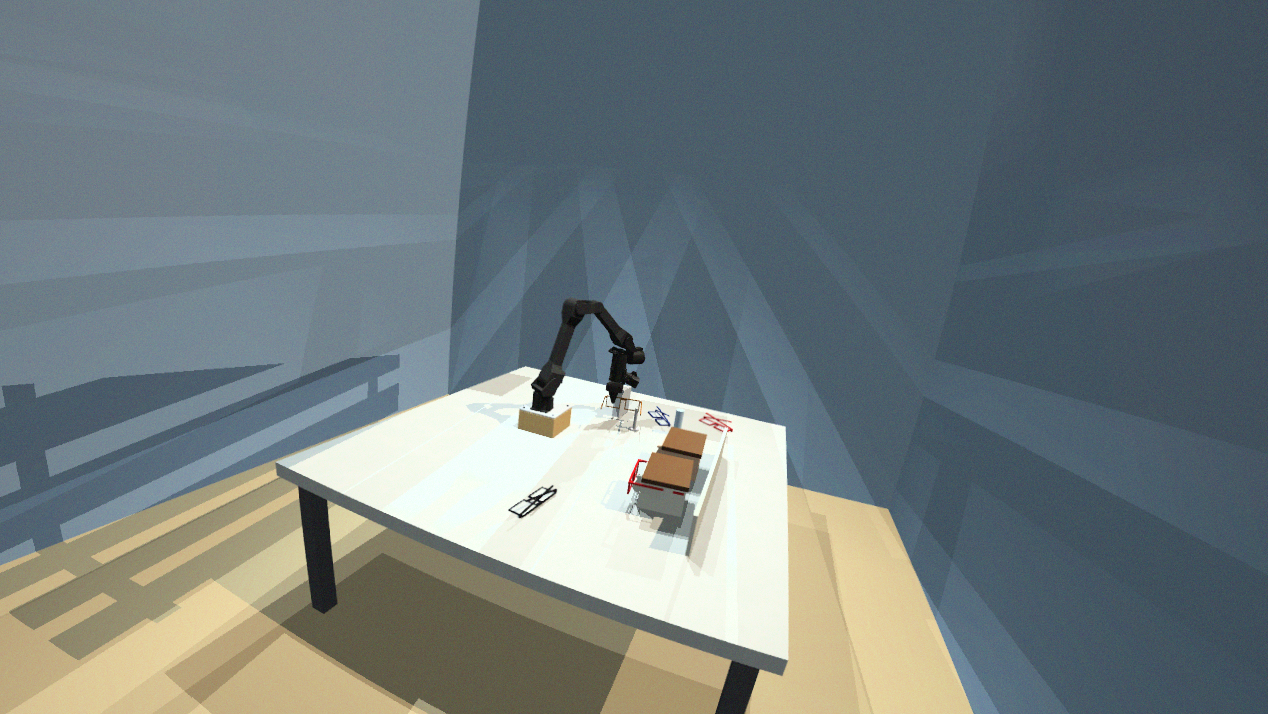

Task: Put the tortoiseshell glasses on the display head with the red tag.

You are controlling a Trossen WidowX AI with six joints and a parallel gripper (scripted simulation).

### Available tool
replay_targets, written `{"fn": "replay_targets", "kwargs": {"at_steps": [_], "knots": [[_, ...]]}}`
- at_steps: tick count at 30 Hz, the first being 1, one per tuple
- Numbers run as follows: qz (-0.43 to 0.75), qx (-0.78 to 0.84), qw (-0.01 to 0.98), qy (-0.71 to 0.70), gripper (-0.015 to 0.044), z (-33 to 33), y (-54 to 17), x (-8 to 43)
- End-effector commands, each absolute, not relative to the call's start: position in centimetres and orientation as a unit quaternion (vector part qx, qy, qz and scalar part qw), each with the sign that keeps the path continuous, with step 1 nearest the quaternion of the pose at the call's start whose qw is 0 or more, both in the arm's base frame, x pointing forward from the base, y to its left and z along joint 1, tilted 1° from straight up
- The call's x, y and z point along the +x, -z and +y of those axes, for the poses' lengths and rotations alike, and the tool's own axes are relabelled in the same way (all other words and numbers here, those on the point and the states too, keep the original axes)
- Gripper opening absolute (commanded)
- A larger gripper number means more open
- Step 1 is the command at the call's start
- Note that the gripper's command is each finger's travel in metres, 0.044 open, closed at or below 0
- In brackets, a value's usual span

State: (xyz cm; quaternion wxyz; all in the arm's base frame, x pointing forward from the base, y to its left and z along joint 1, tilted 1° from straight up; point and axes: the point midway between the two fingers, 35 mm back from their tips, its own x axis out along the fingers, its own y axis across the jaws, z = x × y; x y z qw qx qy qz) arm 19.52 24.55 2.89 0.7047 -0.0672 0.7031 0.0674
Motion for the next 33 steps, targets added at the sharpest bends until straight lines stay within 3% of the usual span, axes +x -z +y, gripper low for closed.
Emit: {"fn": "replay_targets", "kwargs": {"at_steps": [1, 13, 33], "knots": [[0.699, -0.063, 0.708, -0.074, 0.0, 24.9, -5.3, 19.9], [0.699, -0.063, 0.709, -0.074, 0.0, 24.1, -8.2, 20.5], [0.697, -0.067, 0.711, -0.071, 0.0, 14.7, -8.3, 25.5]]}}
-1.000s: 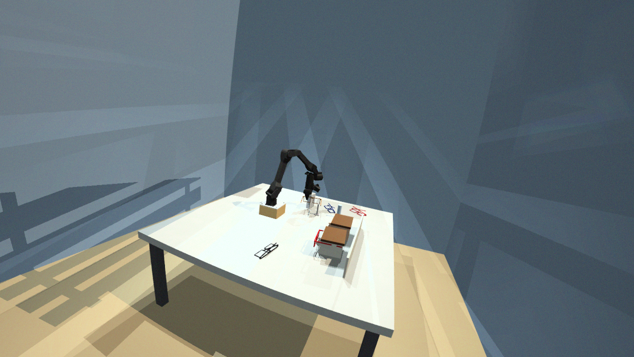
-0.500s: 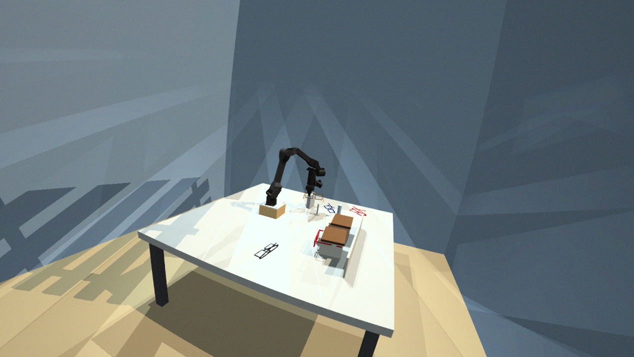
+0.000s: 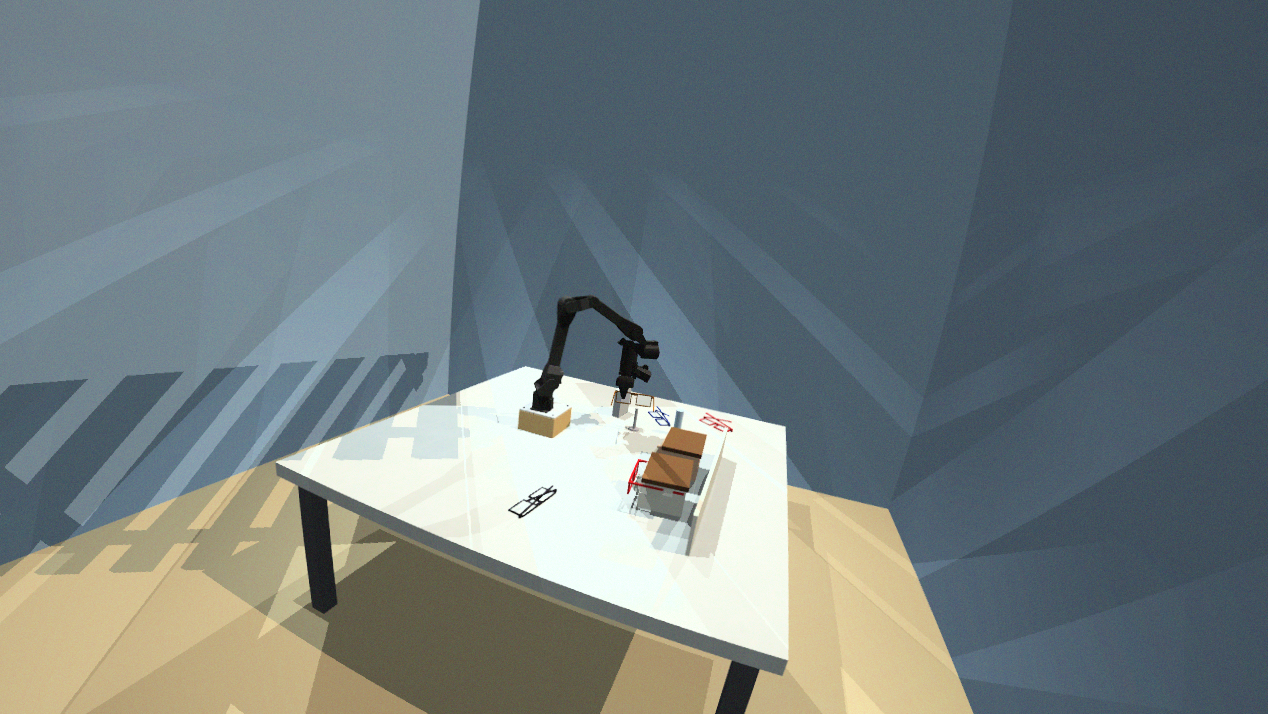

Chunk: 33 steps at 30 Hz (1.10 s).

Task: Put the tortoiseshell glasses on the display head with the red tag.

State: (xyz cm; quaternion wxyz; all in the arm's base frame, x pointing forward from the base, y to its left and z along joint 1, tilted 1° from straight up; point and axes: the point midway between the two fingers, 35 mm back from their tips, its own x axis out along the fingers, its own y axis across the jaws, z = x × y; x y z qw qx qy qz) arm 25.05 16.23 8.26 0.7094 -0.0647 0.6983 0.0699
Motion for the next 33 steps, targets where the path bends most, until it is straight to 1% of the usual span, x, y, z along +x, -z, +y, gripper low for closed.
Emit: {"fn": "replay_targets", "kwargs": {"at_steps": [1, 17, 33], "knots": [[0.697, -0.067, 0.711, -0.071, 0.0, 14.2, -8.3, 25.7], [0.697, -0.07, 0.711, -0.067, 0.0, 6.2, -8.3, 26.9], [0.697, -0.073, 0.71, -0.064, 0.0, -1.4, -8.2, 25.8]]}}
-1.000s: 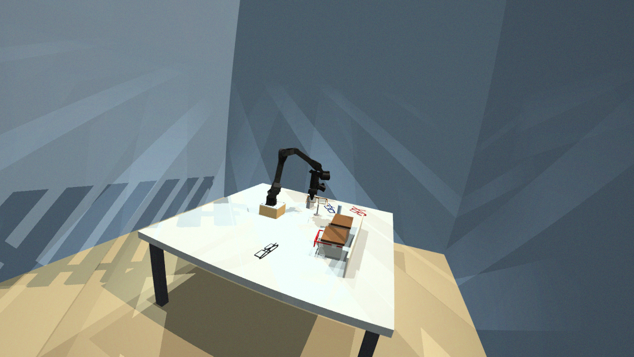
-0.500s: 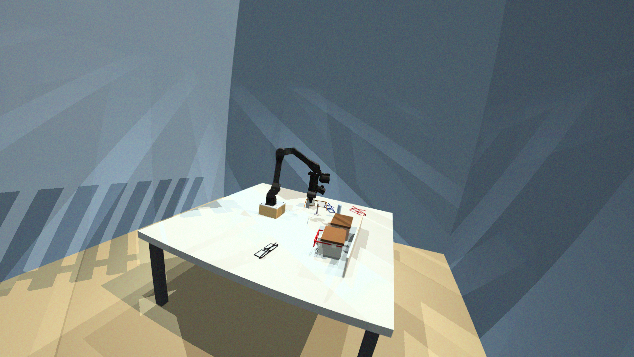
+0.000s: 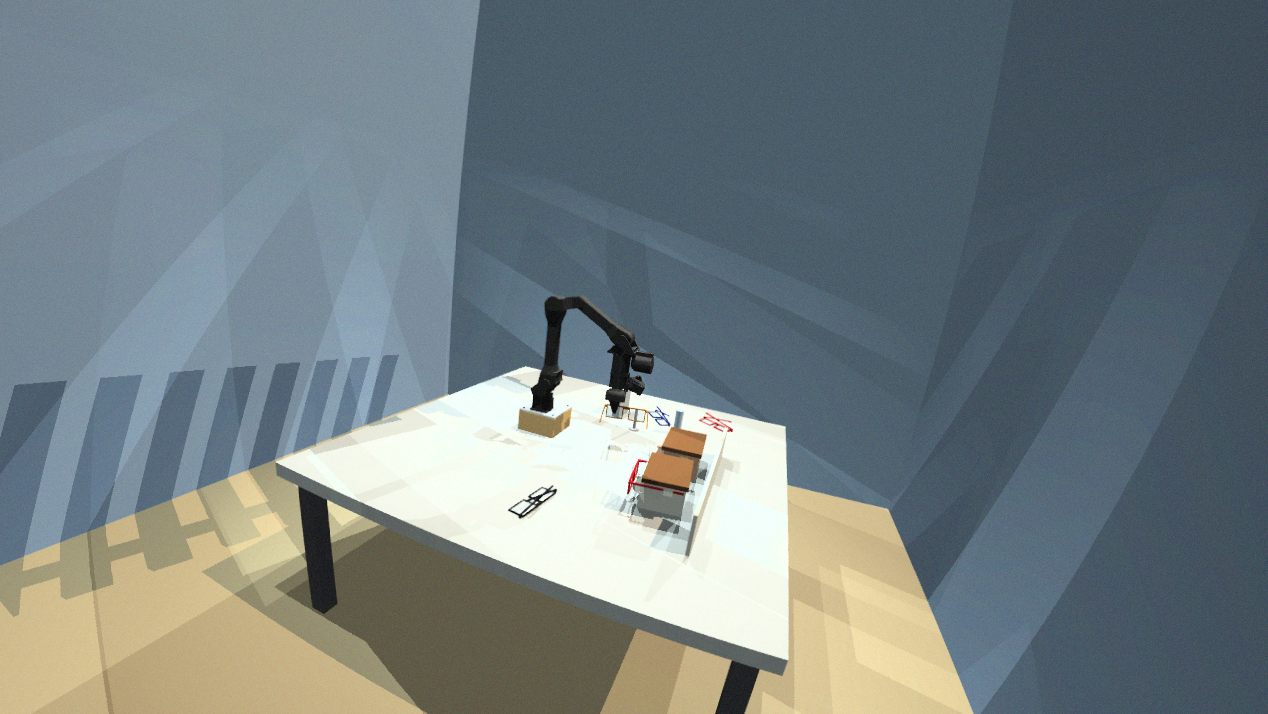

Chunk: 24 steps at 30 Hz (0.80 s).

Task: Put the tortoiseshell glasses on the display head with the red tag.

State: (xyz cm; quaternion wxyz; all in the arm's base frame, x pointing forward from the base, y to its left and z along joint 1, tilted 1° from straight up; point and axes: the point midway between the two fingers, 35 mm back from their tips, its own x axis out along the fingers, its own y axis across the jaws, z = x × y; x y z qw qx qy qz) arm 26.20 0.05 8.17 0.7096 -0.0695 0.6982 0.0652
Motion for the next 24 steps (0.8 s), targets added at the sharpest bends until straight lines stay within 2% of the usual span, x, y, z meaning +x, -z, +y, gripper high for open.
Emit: {"fn": "replay_targets", "kwargs": {"at_steps": [1, 6, 24], "knots": [[0.698, -0.073, 0.71, -0.064, 0.0, -1.8, -8.1, 25.6], [0.698, -0.074, 0.709, -0.063, 0.0, -3.6, -8.1, 25.0], [0.698, -0.074, 0.709, -0.063, 0.0, -3.8, -6.6, 25.2]]}}
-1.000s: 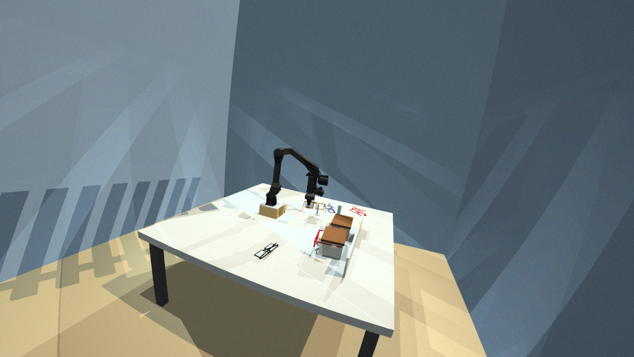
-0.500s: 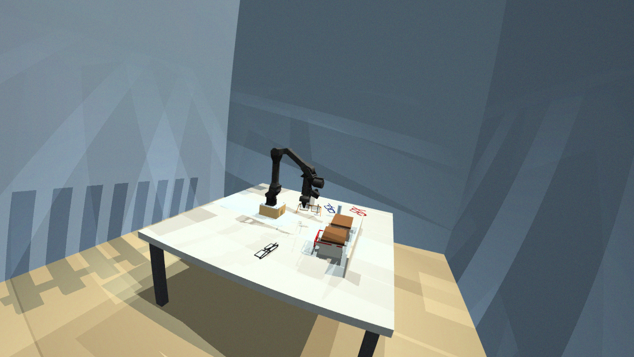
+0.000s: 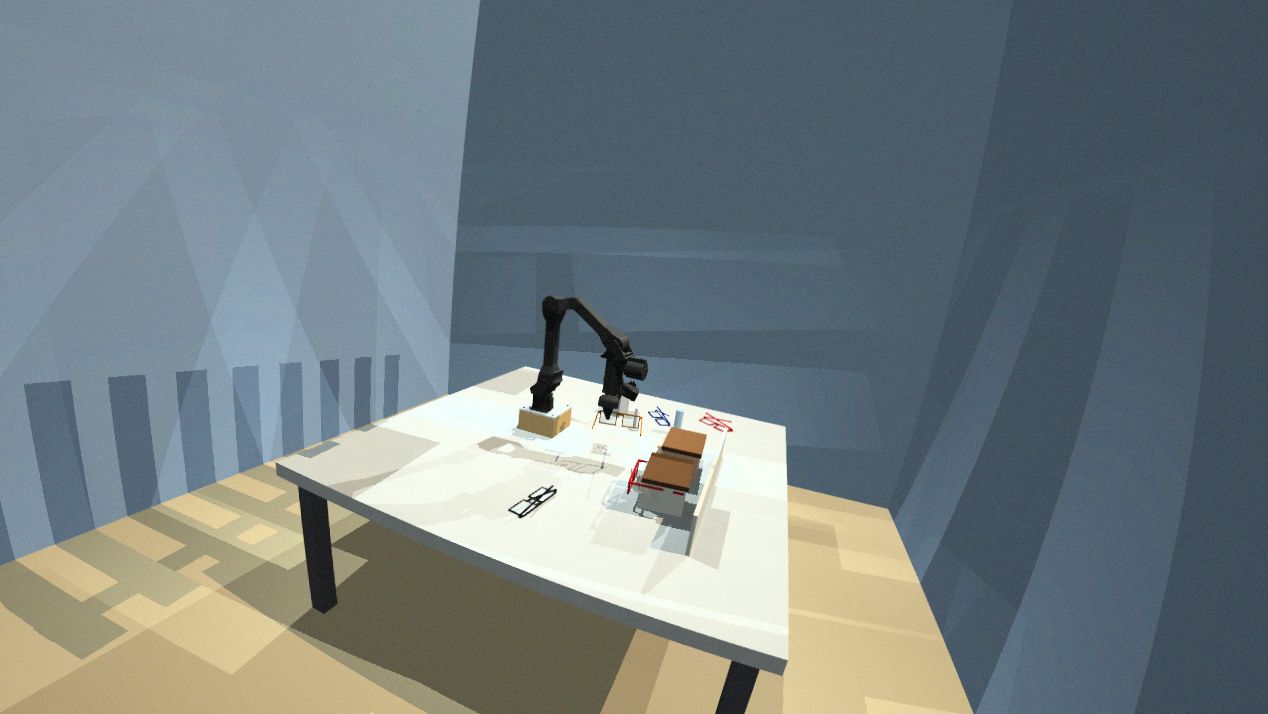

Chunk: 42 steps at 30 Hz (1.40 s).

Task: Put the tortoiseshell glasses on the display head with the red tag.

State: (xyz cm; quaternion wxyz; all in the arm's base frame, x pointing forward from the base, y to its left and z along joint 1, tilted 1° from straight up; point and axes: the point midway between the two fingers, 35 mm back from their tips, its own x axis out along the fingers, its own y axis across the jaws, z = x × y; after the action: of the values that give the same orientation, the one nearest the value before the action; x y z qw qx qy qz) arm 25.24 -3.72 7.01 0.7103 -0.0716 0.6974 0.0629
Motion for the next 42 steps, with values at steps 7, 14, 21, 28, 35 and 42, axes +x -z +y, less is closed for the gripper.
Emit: {"fn": "replay_targets", "kwargs": {"at_steps": [7, 14, 21, 28, 35, 42], "knots": [[0.698, -0.074, 0.709, -0.063, 0.0, -3.8, -5.8, 25.3], [0.698, -0.074, 0.709, -0.063, 0.0, -3.8, -5.1, 25.4], [0.698, -0.074, 0.709, -0.063, 0.0, -3.8, -4.3, 25.5], [0.698, -0.074, 0.709, -0.063, 0.0, -3.9, -3.6, 25.5], [0.698, -0.074, 0.709, -0.063, 0.0, -3.9, -2.8, 25.5], [0.698, -0.074, 0.709, -0.063, 0.0, -3.9, -2.1, 25.5]]}}
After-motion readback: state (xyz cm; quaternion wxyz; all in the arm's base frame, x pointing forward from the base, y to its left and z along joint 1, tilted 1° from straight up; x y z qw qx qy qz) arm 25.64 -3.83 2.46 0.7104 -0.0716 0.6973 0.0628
